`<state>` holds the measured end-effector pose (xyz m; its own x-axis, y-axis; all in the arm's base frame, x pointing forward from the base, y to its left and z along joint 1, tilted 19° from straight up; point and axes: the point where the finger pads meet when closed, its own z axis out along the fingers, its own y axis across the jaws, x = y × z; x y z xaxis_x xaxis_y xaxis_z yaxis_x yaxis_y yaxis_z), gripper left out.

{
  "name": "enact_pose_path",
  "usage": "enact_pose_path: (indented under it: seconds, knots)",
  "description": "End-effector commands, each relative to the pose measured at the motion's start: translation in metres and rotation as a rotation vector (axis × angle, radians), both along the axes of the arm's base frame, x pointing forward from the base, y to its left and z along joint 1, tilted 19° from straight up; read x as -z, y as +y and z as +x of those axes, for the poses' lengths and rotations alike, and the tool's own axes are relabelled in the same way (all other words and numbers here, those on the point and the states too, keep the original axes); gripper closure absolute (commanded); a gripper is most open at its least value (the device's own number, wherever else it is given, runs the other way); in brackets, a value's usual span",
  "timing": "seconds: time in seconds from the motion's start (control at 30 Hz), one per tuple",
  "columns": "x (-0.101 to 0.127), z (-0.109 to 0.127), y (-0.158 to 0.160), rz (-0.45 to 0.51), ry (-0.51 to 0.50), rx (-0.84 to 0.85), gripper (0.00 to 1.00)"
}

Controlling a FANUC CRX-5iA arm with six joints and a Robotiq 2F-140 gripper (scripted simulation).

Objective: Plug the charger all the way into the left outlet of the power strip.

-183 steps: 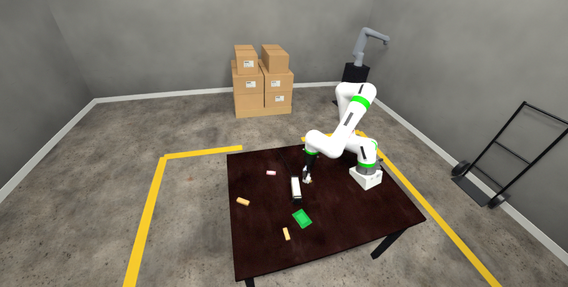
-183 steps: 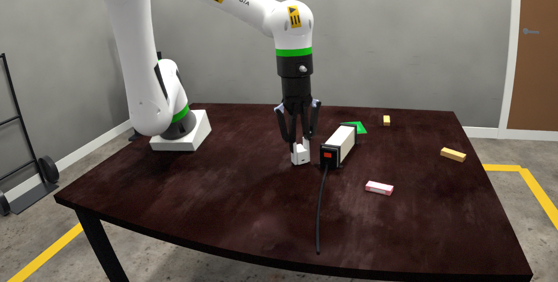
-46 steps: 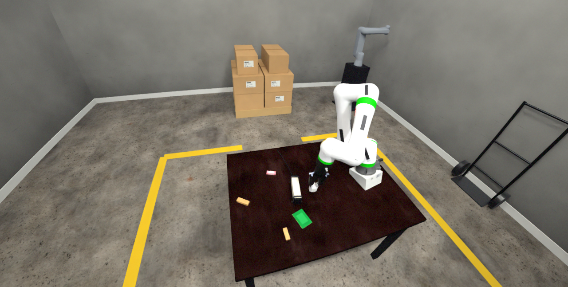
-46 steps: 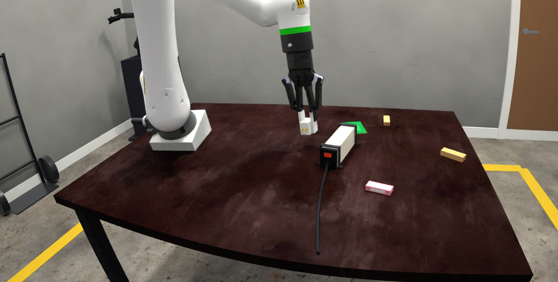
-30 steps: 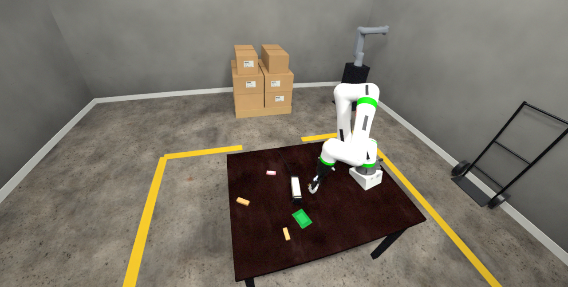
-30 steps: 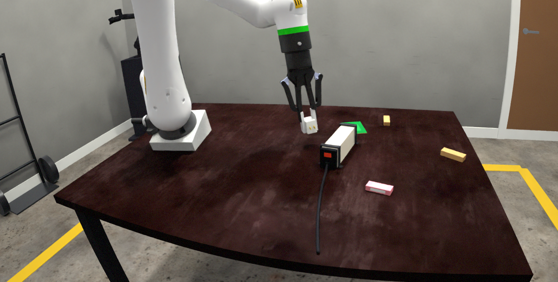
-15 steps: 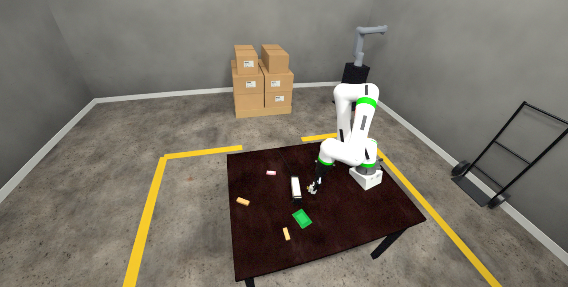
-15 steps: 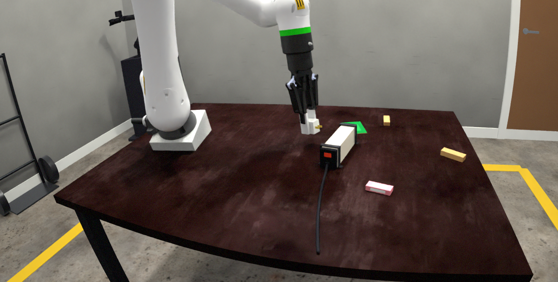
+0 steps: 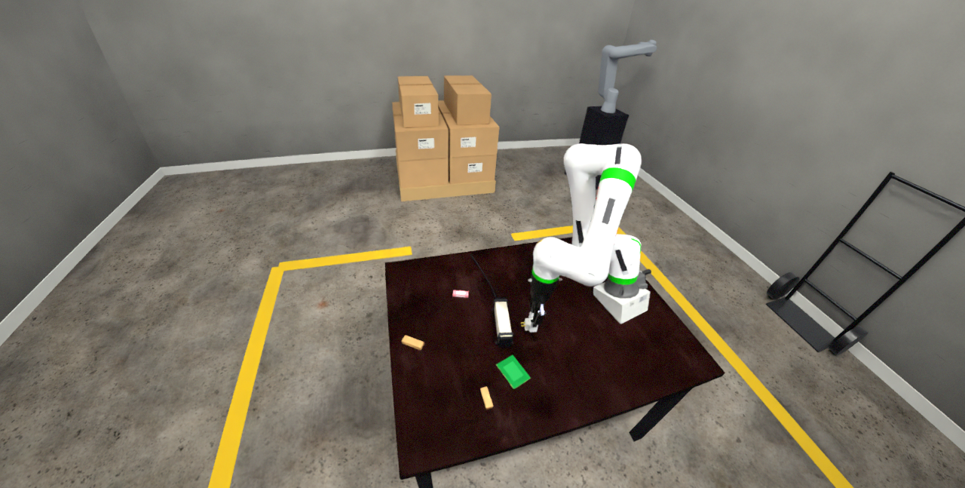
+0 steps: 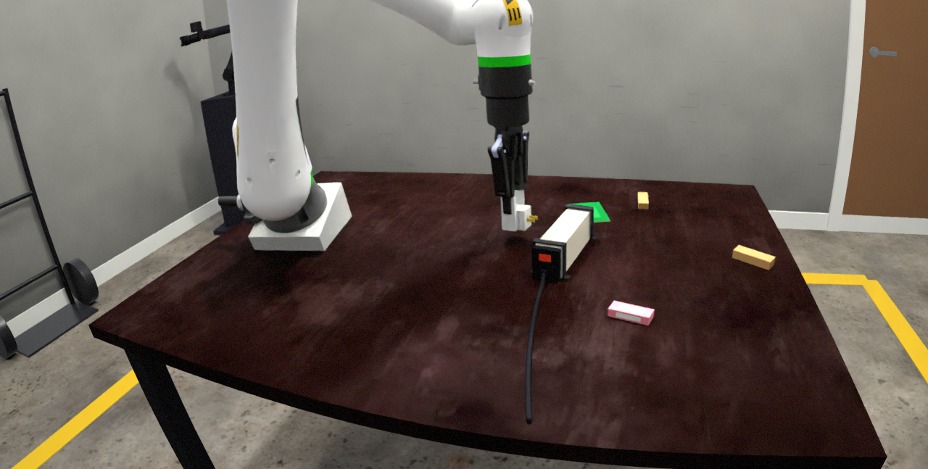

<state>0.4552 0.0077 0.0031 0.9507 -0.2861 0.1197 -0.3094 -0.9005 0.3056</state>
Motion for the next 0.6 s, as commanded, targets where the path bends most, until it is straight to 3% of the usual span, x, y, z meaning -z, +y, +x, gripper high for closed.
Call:
enact_pose_path:
  seconds: [0.0,0.57]
  knots:
    - [0.003,0.001,-0.001,0.0,-0.001,-0.001,0.9]
    - [0.015,0.001,-0.005,0.0,-0.001,-0.001,0.9]
